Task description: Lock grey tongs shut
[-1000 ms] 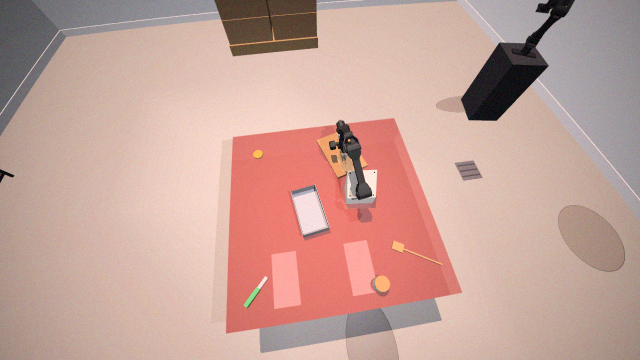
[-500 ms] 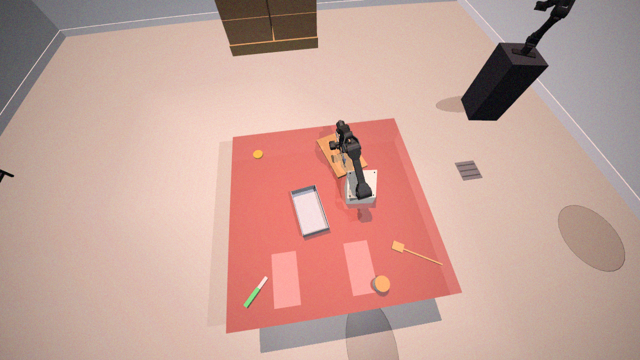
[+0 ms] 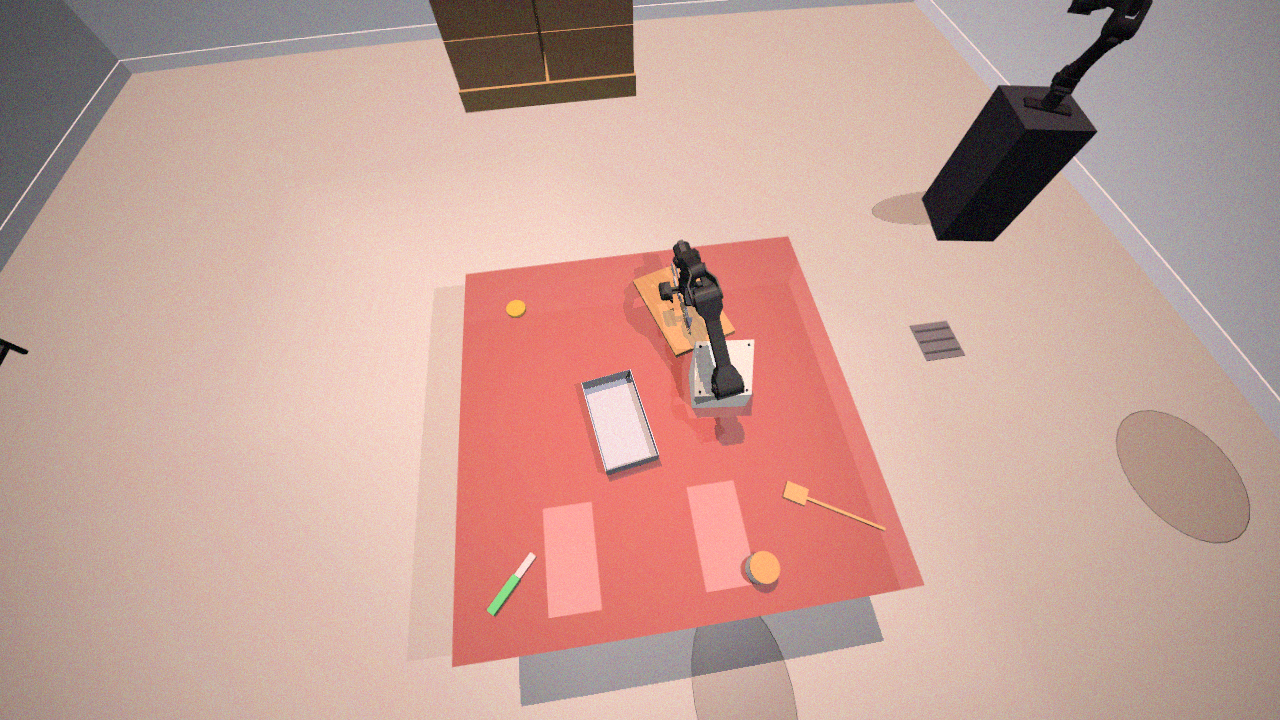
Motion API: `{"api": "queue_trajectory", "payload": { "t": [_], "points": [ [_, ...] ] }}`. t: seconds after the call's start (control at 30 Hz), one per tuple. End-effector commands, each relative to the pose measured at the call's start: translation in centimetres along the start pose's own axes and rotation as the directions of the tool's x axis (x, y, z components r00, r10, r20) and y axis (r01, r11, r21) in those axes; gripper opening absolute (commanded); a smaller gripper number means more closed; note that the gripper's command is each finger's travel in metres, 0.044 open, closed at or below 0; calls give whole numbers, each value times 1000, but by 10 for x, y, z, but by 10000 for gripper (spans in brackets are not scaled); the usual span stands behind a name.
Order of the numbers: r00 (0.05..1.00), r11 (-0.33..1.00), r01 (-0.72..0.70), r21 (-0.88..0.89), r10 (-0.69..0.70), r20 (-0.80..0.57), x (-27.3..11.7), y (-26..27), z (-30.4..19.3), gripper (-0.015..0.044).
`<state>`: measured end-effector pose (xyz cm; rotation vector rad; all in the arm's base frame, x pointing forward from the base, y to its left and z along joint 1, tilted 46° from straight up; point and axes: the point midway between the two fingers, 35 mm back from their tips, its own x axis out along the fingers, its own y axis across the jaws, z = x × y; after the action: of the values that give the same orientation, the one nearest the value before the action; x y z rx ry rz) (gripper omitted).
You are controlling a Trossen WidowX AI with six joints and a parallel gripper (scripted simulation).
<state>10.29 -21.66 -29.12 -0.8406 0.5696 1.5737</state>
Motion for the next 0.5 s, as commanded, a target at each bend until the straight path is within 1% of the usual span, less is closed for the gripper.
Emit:
{"api": "queue_trajectory", "payload": {
  "t": [0.0,0.17,0.3,0.4,0.47],
  "points": [
    [1000,1000,-6,7,6,1,-23,5,13,440],
    [1000,999,-18,30,18,11,-72,19,56,440],
    [999,998,-28,47,27,21,-105,31,100,440],
    [999,998,-34,57,32,29,-119,38,126,440],
    [999,998,-34,58,33,29,-120,38,128,440]
  ]
}}
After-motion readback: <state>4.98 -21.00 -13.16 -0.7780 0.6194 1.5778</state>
